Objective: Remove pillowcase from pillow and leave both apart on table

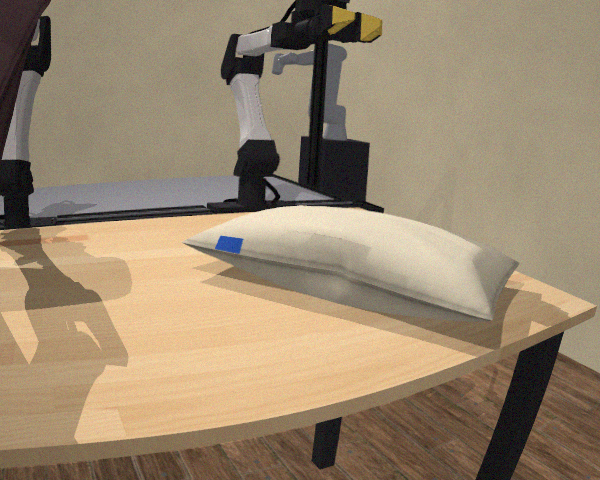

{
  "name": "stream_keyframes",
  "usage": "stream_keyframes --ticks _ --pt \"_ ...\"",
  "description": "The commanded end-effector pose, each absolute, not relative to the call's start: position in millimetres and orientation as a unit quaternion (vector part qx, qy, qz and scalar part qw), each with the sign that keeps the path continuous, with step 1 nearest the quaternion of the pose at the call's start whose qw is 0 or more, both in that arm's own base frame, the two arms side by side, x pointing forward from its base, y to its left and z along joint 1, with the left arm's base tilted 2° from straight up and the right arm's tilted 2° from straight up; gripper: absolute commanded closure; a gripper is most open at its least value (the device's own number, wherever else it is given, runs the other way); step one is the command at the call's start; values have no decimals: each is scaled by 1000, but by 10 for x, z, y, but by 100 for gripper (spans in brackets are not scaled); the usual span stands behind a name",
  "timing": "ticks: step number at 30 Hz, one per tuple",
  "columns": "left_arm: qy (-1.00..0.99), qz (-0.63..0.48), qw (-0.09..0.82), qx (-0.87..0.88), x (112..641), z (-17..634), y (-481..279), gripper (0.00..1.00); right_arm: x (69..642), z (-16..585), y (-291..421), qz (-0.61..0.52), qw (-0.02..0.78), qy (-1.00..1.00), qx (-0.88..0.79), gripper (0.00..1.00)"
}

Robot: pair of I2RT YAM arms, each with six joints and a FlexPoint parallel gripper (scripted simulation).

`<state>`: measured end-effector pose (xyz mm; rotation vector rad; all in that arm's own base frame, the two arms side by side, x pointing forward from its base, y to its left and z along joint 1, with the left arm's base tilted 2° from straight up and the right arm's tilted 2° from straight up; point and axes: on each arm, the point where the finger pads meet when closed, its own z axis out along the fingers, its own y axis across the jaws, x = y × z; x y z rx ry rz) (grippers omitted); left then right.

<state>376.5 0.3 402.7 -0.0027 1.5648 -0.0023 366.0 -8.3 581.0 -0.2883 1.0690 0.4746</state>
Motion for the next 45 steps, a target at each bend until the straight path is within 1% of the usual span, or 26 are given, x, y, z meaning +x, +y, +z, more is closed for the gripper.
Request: stream_keyframes --ticks 1,4,8,9,12,16,17,32,41,45 --pt "672 -8 741 14 3763 4317 -75 40 3556 5855 -86 197 838 492 -131 100" --pt "672 -8 741 14 3763 4317 -75 40 3355 6140 -56 190 856 456 -150 100" --pt "672 -8 741 14 3763 4317 -75 40 3352 6140 -49 198 854 458 -149 100" --pt "672 -8 741 14 3763 4317 -75 40 3491 6004 -73 207 843 474 -149 100" --pt "672 -8 741 14 3763 4317 -75 40 3520 5944 -63 212 837 480 -153 100" --pt "672 -8 741 14 3763 4317 -75 40 3417 6047 -51 205 848 467 -146 100" --pt "672 -8 741 14 3763 4317 -75 40 3491 5847 -69 213 835 486 -145 100" --pt "672 -8 741 14 3763 4317 -75 40 3263 5563 -56 208 845 467 -155 100" --pt "672 -8 741 14 3763 4317 -75 40 3155 5231 -38 211 840 473 -158 100" --pt "672 -8 741 14 3763 4317 -75 40 3137 5218 -71 207 845 471 -148 100"
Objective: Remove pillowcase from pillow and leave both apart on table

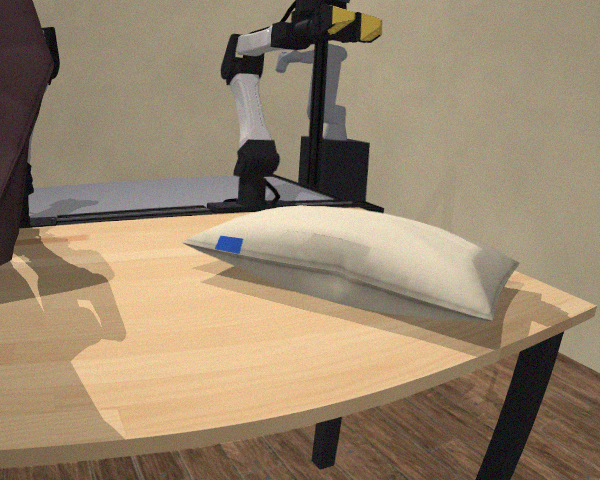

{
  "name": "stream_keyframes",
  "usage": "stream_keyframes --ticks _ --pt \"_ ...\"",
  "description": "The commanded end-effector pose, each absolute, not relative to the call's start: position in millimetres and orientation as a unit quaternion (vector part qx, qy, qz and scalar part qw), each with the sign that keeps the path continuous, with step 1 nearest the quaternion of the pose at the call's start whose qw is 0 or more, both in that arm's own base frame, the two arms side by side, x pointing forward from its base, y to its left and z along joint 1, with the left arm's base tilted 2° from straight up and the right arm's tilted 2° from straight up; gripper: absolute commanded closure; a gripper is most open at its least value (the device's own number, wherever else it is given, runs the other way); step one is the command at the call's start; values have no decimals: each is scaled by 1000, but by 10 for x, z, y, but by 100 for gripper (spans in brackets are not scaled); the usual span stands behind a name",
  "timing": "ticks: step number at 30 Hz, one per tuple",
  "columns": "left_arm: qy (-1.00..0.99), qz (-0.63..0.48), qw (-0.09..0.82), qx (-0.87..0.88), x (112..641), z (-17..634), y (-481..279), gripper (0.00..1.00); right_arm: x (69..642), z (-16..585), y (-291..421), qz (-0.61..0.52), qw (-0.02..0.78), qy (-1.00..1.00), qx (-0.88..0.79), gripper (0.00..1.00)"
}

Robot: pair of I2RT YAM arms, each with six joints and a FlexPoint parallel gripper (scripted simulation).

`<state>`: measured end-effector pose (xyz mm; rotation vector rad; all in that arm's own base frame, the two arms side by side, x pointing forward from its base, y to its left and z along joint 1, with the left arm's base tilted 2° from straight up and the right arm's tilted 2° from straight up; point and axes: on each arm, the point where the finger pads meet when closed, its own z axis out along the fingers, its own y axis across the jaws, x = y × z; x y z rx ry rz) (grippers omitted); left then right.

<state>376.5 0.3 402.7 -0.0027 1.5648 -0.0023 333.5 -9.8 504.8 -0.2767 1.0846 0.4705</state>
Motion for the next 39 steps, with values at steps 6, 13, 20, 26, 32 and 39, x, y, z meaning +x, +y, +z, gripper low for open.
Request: stream_keyframes --ticks 6,13,20,26,32,39 --pt "672 -8 741 14 3763 4317 -75 40 3173 5100 -62 214 834 486 -150 100" --pt "672 -8 741 14 3763 4317 -75 40 3053 4971 -40 211 840 475 -159 100" --pt "672 -8 741 14 3763 4317 -75 40 2984 4810 -46 211 839 476 -158 100" --pt "672 -8 741 14 3763 4317 -75 40 2907 4608 -45 211 838 478 -157 100" --pt "672 -8 741 14 3763 4317 -75 40 2838 4454 -43 209 838 479 -156 100" --pt "672 -8 741 14 3763 4317 -75 40 2887 4467 -119 204 842 480 -137 100"
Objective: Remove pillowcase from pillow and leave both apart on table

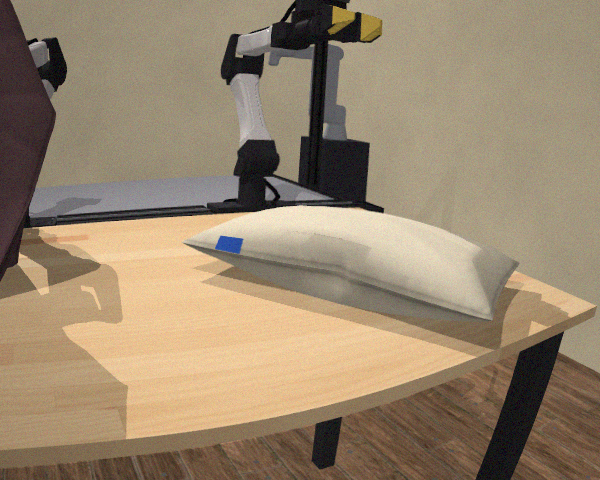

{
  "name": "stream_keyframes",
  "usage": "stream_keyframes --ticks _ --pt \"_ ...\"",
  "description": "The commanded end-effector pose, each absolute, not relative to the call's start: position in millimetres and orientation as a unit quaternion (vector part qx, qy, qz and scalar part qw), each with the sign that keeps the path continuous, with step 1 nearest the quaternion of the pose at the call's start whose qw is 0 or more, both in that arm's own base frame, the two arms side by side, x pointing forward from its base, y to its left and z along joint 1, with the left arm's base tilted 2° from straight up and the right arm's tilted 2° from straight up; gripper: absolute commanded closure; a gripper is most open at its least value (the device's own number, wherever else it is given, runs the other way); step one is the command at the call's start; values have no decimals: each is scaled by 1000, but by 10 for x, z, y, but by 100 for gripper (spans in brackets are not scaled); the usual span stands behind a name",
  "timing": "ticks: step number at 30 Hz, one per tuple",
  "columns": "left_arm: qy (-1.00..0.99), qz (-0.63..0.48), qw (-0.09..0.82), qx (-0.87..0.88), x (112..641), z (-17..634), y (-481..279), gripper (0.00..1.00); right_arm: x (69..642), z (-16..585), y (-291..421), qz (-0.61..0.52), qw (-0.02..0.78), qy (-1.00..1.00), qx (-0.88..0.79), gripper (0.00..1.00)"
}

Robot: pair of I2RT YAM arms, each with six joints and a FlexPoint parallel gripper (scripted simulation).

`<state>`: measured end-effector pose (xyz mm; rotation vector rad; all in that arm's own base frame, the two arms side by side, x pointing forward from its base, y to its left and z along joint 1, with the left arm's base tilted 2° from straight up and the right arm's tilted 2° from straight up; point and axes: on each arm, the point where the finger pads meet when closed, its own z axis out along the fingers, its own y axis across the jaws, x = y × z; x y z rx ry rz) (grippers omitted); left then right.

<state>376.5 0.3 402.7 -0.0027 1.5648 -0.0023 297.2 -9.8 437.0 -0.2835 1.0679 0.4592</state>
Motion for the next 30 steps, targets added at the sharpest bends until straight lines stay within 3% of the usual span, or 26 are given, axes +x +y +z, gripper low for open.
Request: stream_keyframes --ticks 1,30 --pt "672 -8 741 14 3763 4317 -75 40 2901 4440 -83 200 830 499 -151 100" --pt "672 -8 741 14 3763 4317 -75 40 2598 3693 -52 179 693 672 -189 100"
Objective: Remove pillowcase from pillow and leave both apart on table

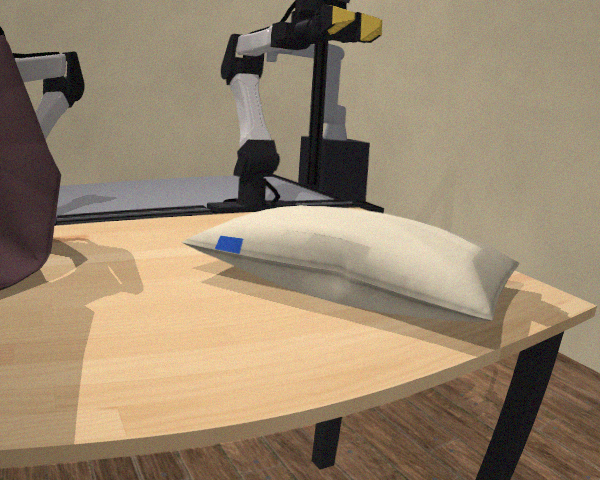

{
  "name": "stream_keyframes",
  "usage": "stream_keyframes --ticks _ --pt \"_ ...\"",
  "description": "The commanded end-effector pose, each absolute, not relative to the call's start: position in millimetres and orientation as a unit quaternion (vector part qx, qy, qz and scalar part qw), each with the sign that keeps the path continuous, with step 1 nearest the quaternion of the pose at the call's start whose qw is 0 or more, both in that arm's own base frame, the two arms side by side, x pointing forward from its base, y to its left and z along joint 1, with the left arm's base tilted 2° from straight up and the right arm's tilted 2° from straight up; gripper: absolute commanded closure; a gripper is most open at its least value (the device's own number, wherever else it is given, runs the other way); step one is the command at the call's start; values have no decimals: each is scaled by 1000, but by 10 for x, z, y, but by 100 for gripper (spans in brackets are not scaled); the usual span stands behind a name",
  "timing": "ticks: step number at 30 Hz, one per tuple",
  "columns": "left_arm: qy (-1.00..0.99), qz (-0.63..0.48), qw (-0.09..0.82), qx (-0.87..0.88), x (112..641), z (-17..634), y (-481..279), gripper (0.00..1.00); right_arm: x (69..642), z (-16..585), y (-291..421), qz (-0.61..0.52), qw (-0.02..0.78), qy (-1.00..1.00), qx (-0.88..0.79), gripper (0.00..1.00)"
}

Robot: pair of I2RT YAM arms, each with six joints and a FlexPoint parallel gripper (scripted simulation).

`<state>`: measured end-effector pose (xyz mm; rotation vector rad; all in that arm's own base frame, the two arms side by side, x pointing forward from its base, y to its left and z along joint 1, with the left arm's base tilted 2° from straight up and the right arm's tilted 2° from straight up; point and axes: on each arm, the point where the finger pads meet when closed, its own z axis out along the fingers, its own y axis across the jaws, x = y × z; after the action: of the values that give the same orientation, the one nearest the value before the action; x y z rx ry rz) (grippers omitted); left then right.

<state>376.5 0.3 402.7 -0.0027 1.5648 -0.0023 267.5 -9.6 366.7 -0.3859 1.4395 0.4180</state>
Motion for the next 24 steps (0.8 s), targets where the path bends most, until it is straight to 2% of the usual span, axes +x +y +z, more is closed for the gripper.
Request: stream_keyframes --ticks 1,8,10,24 --pt "672 -8 741 14 3763 4317 -75 40 2598 3693 -52 179 693 672 -189 100" --pt "672 -8 741 14 3763 4317 -75 40 2604 3787 -114 156 712 661 -181 100" --pt "672 -8 741 14 3763 4317 -75 40 2593 3574 -86 182 697 671 -178 100" --pt "672 -8 741 14 3763 4317 -75 40 2405 3272 -63 169 707 657 -199 100"
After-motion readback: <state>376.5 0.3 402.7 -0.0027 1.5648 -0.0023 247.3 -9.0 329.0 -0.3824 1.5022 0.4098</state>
